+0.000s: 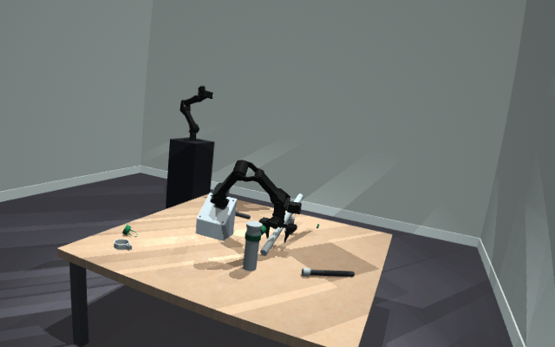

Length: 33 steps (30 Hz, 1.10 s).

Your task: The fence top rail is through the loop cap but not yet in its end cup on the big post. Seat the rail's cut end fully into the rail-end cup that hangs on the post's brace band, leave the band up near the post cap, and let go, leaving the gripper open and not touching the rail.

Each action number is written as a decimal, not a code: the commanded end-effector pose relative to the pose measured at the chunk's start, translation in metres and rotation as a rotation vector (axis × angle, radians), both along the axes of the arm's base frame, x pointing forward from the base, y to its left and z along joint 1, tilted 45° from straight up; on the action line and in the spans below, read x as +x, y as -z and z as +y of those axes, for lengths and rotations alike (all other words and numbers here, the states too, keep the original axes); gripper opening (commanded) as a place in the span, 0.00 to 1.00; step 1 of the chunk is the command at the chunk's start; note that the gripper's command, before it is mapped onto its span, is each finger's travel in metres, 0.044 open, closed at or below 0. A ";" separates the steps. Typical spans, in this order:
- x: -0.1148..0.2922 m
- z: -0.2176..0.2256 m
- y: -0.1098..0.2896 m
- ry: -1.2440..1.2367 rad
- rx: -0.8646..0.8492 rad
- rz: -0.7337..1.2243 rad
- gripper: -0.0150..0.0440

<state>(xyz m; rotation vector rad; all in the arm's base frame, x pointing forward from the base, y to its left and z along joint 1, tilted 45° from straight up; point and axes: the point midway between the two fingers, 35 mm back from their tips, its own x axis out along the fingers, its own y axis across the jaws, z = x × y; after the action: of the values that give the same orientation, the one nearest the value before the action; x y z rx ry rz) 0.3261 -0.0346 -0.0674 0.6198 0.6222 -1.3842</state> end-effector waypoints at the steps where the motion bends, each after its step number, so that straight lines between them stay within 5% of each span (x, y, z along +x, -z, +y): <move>1: -0.004 -0.003 0.004 0.000 -0.009 0.016 1.00; 9: -0.004 -0.003 0.004 0.000 -0.009 0.016 0.64; 24: -0.004 -0.003 0.004 0.000 -0.009 0.016 0.47; 29: -0.004 0.000 0.000 0.000 -0.008 0.016 0.25; 33: -0.005 0.002 -0.003 0.005 -0.021 0.018 0.25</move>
<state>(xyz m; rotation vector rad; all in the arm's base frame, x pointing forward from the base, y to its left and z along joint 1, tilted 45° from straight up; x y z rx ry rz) 0.3207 -0.0375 -0.0684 0.6018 0.6226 -1.4068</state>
